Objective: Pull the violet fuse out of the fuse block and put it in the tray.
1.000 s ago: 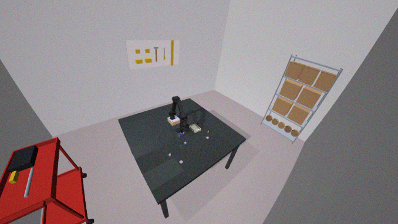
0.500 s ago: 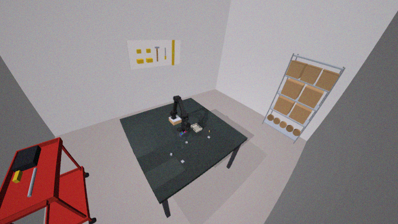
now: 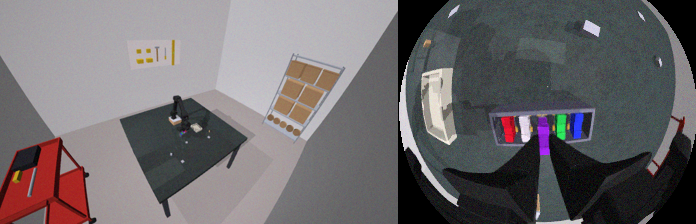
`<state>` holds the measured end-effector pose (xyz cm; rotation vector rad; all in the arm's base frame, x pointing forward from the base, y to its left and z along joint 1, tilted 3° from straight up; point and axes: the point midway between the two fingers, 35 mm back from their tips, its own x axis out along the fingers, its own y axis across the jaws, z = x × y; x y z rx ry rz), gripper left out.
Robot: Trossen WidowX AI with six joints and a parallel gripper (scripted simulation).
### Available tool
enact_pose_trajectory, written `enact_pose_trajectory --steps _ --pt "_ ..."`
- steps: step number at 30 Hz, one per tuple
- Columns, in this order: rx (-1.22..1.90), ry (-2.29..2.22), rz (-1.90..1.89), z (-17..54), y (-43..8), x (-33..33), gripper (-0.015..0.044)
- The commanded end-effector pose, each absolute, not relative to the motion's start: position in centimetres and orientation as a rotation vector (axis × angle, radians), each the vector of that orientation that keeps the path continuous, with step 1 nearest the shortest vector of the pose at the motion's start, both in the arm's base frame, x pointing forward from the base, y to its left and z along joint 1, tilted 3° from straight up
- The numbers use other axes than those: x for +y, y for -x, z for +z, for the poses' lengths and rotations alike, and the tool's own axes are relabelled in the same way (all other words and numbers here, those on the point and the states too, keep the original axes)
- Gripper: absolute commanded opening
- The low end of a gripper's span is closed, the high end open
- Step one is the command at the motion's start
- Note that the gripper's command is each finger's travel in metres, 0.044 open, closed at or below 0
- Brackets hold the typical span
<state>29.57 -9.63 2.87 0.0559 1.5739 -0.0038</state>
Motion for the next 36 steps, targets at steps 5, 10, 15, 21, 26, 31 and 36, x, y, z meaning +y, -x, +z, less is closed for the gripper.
enact_pose_trajectory --steps 5,10,15,21,26,31,36 --pt "1.572 -0.053 -0.005 3.3 -29.6 -9.7 0.0" --pt "1.573 -0.053 -0.005 3.6 -29.6 -9.7 0.0" --pt "1.573 -0.052 -0.005 3.8 -29.6 -9.7 0.0" --pt "1.573 -0.052 -0.005 4.1 -29.6 -9.7 0.0" --pt "1.573 -0.052 -0.005 4.3 -29.6 -9.7 0.0" --pt "1.573 -0.052 -0.005 5.0 -29.6 -9.7 0.0" --pt "1.573 -0.052 -0.005 5.9 -29.6 -9.8 0.0"
